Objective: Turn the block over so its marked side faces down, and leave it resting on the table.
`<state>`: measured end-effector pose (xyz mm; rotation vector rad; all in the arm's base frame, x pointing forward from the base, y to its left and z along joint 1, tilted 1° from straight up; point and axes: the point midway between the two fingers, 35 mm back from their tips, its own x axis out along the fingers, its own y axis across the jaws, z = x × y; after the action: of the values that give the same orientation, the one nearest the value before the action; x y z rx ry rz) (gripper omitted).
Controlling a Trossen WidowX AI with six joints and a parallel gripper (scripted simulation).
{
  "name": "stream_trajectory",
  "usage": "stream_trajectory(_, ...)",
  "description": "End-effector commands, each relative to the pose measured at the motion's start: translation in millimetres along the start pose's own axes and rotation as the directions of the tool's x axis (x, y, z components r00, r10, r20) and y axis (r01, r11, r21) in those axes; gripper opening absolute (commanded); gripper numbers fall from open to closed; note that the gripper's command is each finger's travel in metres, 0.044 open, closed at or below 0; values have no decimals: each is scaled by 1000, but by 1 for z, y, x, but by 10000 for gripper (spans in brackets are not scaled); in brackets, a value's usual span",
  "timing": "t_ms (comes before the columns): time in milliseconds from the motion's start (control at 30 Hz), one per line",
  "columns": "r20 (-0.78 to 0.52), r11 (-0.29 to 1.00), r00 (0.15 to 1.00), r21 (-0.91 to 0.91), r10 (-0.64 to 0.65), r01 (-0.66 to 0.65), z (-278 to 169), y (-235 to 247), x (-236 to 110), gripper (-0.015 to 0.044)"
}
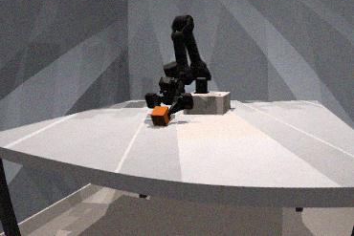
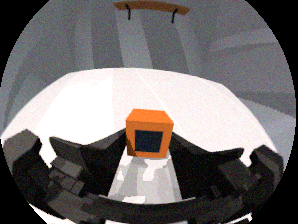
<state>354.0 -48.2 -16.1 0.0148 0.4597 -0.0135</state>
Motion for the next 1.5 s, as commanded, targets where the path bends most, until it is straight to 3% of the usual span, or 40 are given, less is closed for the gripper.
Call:
stream_trajectory(0, 2, 1000, 1000, 4, 5, -5, 0, 1, 0, 105)
stream_trajectory(433, 2, 1000, 1000, 4, 5, -5, 0, 1, 0, 440)
stream_trajectory(1467, 2, 1000, 1000, 4, 5, -5, 0, 1, 0, 440)
